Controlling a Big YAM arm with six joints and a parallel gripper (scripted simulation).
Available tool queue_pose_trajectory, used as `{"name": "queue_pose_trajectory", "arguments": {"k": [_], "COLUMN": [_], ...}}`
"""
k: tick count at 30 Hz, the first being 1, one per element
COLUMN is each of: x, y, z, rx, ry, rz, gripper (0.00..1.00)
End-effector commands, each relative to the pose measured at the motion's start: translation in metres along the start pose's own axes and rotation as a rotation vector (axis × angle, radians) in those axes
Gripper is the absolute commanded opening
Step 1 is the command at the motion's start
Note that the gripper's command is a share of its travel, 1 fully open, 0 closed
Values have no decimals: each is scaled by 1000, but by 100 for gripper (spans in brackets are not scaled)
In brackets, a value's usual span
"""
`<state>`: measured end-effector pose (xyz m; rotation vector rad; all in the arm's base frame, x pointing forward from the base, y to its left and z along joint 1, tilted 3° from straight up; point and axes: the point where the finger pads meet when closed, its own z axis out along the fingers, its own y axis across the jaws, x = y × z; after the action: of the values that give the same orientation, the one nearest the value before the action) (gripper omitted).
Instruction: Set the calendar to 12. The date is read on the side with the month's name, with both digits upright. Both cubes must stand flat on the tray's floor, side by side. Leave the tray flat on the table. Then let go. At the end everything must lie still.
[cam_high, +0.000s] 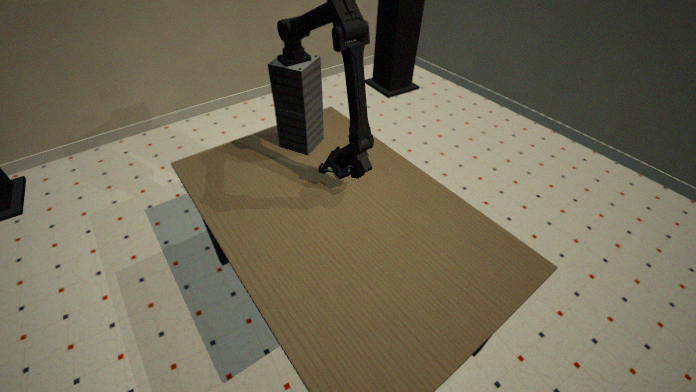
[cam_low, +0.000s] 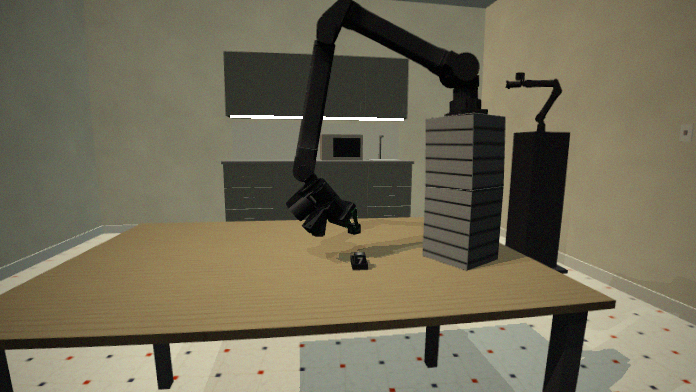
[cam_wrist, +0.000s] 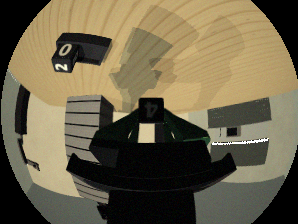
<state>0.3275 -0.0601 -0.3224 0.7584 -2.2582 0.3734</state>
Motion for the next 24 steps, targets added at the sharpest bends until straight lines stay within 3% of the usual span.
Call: {"name": "queue_pose_trajectory", "arguments": {"k": [1,12,17,19,24], "x": [6,5,3,3,5], "y": [-6,-7,-11,-11,-11], "z": [-19,-20,-15,-15,-15], "rx": [3,5,-1,-1,5], "ry": [-10,-15,-115,-115,-261], "rz": [15,16,17,17,16], "gripper": [25,25,25,25,25]}}
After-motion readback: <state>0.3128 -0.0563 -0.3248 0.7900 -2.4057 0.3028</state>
